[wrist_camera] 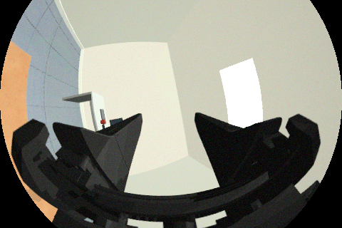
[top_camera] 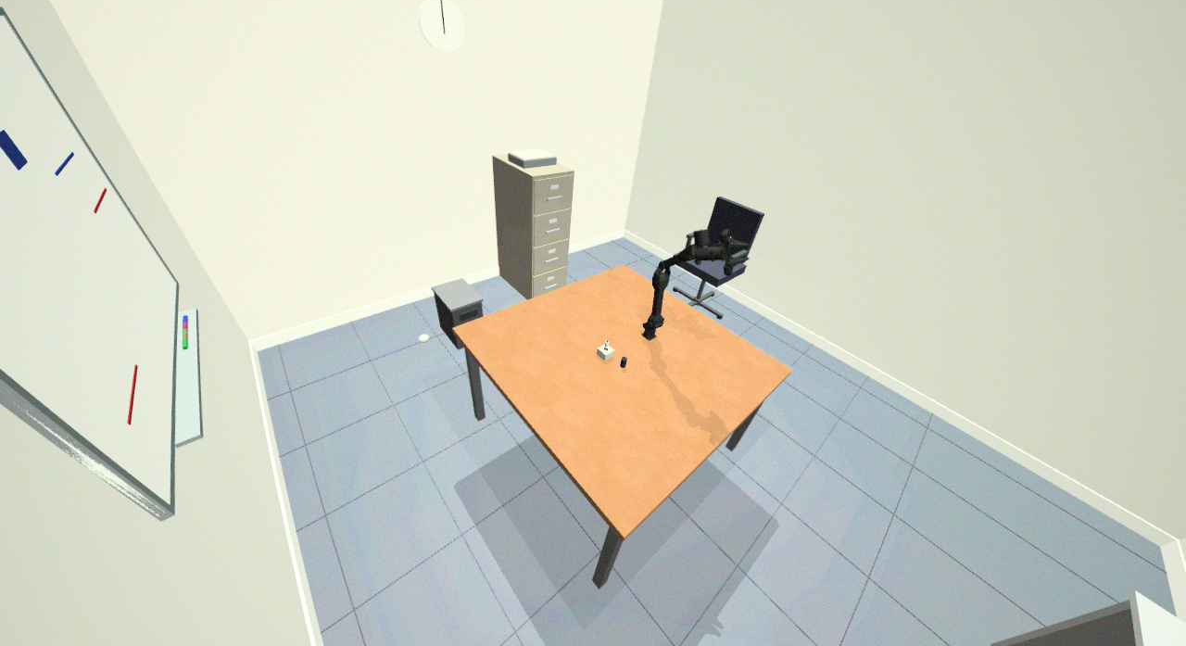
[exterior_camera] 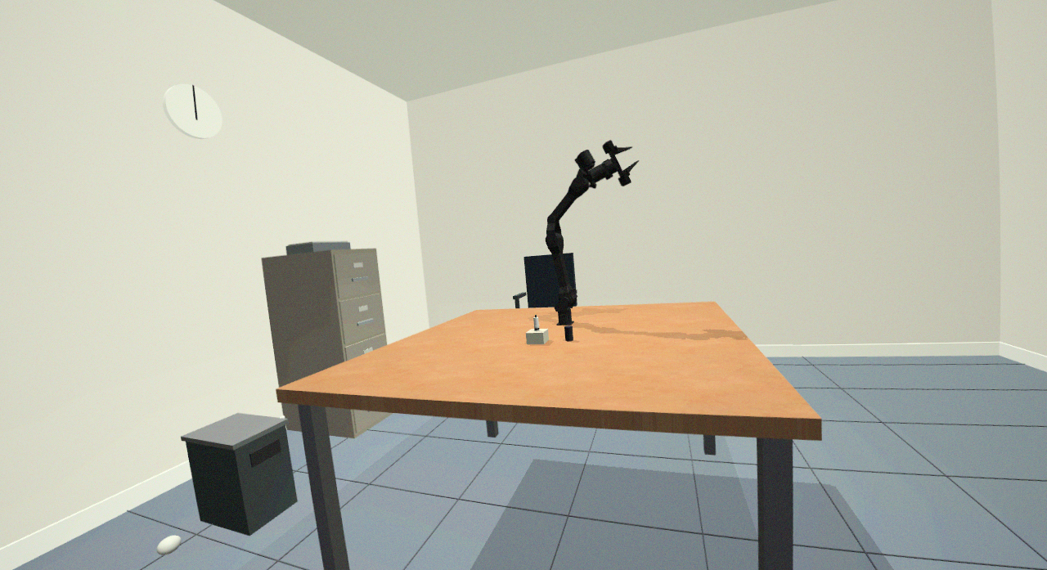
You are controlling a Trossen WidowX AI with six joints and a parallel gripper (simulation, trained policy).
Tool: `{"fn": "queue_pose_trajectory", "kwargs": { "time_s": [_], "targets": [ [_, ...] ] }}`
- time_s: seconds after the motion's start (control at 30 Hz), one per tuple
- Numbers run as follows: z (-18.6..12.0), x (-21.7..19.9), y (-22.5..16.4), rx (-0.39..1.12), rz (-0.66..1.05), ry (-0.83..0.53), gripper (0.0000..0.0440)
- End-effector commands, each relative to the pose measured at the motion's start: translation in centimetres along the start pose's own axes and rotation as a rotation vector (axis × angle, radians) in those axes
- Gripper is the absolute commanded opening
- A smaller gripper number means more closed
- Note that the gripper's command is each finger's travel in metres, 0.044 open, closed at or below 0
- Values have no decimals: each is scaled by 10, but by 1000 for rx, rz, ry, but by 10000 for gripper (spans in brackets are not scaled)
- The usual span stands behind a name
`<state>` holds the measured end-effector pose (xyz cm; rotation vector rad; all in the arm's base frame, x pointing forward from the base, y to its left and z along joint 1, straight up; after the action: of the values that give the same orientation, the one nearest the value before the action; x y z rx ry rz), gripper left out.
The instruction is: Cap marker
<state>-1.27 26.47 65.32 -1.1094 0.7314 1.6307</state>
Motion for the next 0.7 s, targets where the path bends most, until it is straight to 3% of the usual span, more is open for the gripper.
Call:
{"fn": "queue_pose_trajectory", "kwargs": {
  "time_s": [0.0,0.67],
  "targets": [
    [-1,9,-1,2,12,43,291],
    [-7,59,-12,35,102,272,330]
  ]
}}
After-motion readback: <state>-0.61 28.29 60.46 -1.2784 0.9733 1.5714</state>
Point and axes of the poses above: the point midway between the two fingers, 35 mm back from their tips, its own z axis out along the fingers, its own x axis across the jaws, y = z × x, the point moved 4 cm from there along -z, back along the fingers, and after that the axes turned 5 degrees about -z, right-handed, at the moved point
